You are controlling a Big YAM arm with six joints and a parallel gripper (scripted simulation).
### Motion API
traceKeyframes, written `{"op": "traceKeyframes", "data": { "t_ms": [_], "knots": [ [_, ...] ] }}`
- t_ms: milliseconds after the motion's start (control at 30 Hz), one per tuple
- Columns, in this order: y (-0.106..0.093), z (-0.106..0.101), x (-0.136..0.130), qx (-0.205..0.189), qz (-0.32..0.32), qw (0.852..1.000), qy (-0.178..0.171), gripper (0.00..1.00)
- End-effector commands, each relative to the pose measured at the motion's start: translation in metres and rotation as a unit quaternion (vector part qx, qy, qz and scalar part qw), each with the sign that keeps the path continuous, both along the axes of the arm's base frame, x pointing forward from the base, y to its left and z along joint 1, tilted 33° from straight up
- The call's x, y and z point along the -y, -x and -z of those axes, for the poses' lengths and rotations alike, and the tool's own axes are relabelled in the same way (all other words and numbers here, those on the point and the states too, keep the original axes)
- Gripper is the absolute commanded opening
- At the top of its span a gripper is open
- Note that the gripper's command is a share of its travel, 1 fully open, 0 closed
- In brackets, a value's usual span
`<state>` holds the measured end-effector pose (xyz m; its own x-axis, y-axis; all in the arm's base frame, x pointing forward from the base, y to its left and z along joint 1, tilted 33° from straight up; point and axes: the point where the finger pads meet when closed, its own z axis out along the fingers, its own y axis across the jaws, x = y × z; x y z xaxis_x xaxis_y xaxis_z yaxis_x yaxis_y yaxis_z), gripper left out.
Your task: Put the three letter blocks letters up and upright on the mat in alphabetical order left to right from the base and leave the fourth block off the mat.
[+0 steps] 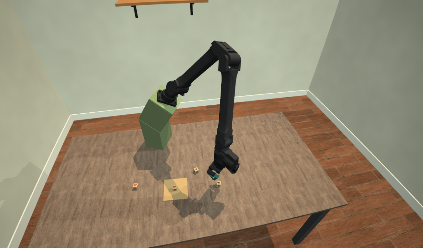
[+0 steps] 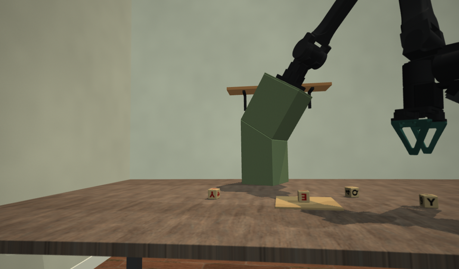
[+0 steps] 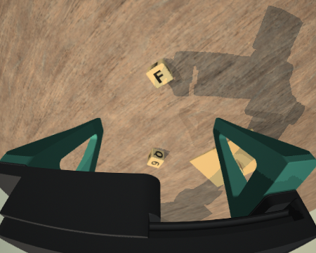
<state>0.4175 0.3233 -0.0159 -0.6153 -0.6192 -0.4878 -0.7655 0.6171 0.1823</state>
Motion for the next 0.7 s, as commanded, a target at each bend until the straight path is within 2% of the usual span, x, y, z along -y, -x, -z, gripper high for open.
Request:
{"op": "traceKeyframes", "data": {
  "t_ms": [0,67,133,200,267,333,400,433,500,533,567,667],
  "knots": [
    [-0.014,-0.003,-0.018,-0.053,0.123,0.990,-0.039,1.00],
    [-0.006,0.010,-0.015,-0.082,0.162,0.982,-0.043,1.00],
    [-0.007,0.015,-0.017,-0.106,0.201,0.972,-0.051,1.00],
    [-0.013,0.014,-0.022,-0.129,0.240,0.960,-0.062,1.00],
    [-0.017,-0.003,-0.026,-0.150,0.279,0.945,-0.078,1.00],
    [-0.015,0.000,-0.025,-0.172,0.317,0.928,-0.088,1.00],
    [-0.015,0.000,-0.025,-0.172,0.317,0.928,-0.088,1.00],
    [-0.012,0.007,-0.023,-0.195,0.366,0.904,-0.101,1.00],
    [-0.011,0.011,-0.023,-0.210,0.402,0.884,-0.112,1.00],
    [-0.011,0.011,-0.023,-0.210,0.402,0.884,-0.111,1.00],
    [-0.011,0.011,-0.023,-0.210,0.402,0.884,-0.111,0.59],
    [-0.011,0.011,-0.023,-0.210,0.402,0.884,-0.112,0.59]
  ]
}}
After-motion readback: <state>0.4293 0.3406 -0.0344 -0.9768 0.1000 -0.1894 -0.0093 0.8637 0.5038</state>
